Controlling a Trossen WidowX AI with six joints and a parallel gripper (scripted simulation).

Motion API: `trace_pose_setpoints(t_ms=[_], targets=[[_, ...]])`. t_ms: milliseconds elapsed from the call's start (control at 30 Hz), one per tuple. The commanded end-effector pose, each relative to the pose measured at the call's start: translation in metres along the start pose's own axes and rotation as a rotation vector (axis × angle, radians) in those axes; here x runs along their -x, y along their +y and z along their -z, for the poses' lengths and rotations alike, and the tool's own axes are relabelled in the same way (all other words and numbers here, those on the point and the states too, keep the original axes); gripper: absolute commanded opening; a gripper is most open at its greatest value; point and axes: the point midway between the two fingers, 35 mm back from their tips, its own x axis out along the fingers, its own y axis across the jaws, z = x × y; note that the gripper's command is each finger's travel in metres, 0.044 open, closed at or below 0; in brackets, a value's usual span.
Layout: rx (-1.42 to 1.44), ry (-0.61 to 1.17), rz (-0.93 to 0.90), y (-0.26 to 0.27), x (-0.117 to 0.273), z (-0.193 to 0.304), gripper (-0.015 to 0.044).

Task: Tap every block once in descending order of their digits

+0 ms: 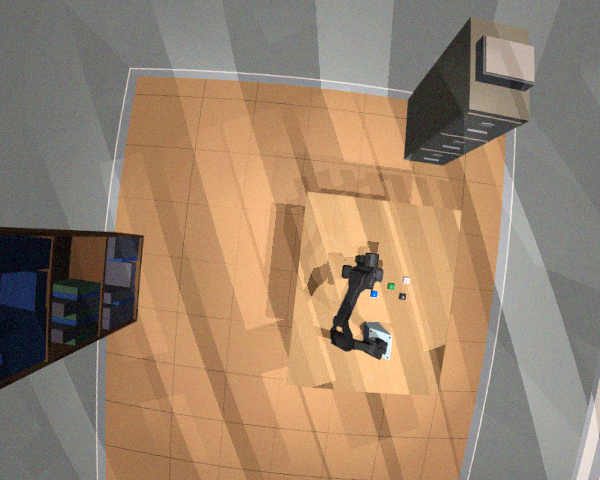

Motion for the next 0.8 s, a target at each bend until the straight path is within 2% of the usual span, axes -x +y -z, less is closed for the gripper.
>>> trace_pose_setpoints(t_ms=[0,100,767], targets=[[-0.003,0.019,-0.005,0.005,-0.047,0.005,0.0020],[-0.003,0.019,-0.010,0.006,-0.077,0.008,0.0020],[-0.003,0.019,-0.010,0.007,-0.098,0.008,0.0020]])
